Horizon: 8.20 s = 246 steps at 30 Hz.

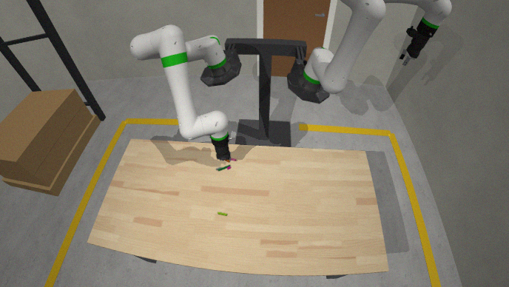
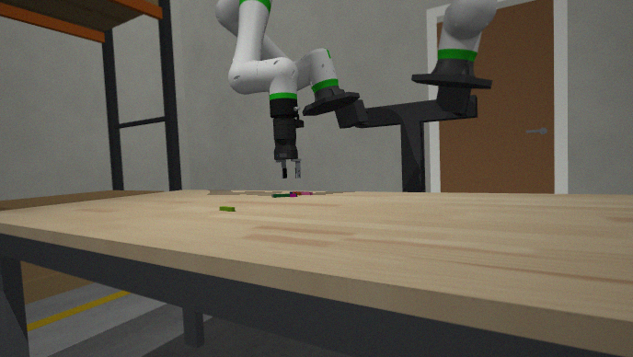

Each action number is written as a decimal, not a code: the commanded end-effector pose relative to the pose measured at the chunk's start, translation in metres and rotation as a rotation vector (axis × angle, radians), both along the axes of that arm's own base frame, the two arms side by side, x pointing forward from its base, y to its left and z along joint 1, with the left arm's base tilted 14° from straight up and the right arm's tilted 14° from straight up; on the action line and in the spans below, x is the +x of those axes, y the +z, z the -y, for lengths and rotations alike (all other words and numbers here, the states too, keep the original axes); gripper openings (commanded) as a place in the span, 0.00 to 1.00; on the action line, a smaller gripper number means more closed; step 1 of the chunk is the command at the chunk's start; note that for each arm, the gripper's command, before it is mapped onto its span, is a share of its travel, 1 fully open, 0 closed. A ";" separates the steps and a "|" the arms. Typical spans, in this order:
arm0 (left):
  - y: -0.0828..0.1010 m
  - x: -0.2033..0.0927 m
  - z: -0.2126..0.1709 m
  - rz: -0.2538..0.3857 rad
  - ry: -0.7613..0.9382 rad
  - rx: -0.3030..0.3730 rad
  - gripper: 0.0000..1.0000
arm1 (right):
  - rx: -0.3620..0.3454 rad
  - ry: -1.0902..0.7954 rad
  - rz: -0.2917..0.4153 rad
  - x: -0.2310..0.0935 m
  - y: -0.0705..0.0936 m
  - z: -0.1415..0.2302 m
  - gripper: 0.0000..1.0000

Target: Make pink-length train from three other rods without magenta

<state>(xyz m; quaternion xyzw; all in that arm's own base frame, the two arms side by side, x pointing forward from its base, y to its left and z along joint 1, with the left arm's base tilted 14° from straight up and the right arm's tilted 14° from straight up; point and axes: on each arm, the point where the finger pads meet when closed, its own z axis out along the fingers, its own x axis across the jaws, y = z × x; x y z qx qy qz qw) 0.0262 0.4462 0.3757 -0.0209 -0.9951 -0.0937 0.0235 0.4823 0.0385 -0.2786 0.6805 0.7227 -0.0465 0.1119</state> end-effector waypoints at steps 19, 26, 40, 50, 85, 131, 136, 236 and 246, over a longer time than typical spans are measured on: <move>0.001 0.000 0.000 0.000 0.000 0.002 1.00 | 0.000 0.000 0.001 0.001 0.001 0.000 1.00; 0.001 0.000 0.000 0.000 0.000 0.002 1.00 | 0.000 0.000 0.001 0.001 0.001 0.000 1.00; 0.001 0.000 0.000 0.000 0.000 0.002 1.00 | -0.004 0.044 -0.009 0.003 0.001 0.000 1.00; 0.001 0.000 0.000 0.000 0.000 0.002 1.00 | -0.040 0.389 -0.086 0.019 0.002 -0.001 1.00; 0.001 0.000 0.000 0.000 0.000 0.002 1.00 | -0.078 0.761 -0.170 0.040 0.004 -0.004 1.00; 0.001 0.000 0.000 0.000 0.000 0.002 1.00 | -0.078 0.761 -0.170 0.040 0.004 -0.004 1.00; 0.001 0.000 0.000 0.000 0.000 0.002 1.00 | -0.078 0.761 -0.170 0.040 0.004 -0.004 1.00; 0.001 0.000 0.000 0.000 0.000 0.002 1.00 | 0.150 -1.539 0.359 0.217 0.005 -0.056 1.00; 0.001 0.000 0.000 0.000 0.000 0.002 1.00 | 0.181 -1.815 0.419 0.241 0.009 -0.058 1.00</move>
